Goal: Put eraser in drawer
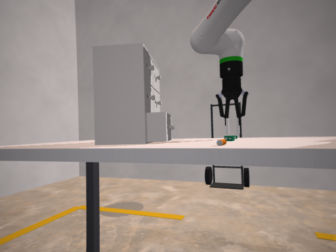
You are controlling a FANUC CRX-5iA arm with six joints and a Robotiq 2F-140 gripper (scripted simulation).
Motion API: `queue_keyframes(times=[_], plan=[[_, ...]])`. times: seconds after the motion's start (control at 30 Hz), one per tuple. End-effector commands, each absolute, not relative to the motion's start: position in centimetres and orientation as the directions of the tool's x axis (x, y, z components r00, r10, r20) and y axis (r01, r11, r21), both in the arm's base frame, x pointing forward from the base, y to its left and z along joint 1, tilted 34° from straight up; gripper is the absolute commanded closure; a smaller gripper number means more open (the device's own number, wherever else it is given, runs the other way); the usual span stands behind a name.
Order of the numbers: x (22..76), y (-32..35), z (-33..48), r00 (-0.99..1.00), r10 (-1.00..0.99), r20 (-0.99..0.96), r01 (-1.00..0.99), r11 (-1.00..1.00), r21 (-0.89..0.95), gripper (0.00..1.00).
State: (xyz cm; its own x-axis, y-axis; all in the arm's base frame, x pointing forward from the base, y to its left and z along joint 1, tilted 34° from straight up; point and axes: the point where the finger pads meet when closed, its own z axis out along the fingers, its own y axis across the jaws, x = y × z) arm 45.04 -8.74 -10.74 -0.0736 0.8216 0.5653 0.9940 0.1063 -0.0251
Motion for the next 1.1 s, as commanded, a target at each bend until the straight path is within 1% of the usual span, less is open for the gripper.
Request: queue_keyframes(times=[0.0,1.07], plan=[[45.05,-8.73,-10.78,-0.074,0.822,0.565,0.994,0.106,-0.025,0.77],[44.95,-8.05,-11.77,-0.074,0.822,0.565,0.994,0.106,-0.025,0.77]])
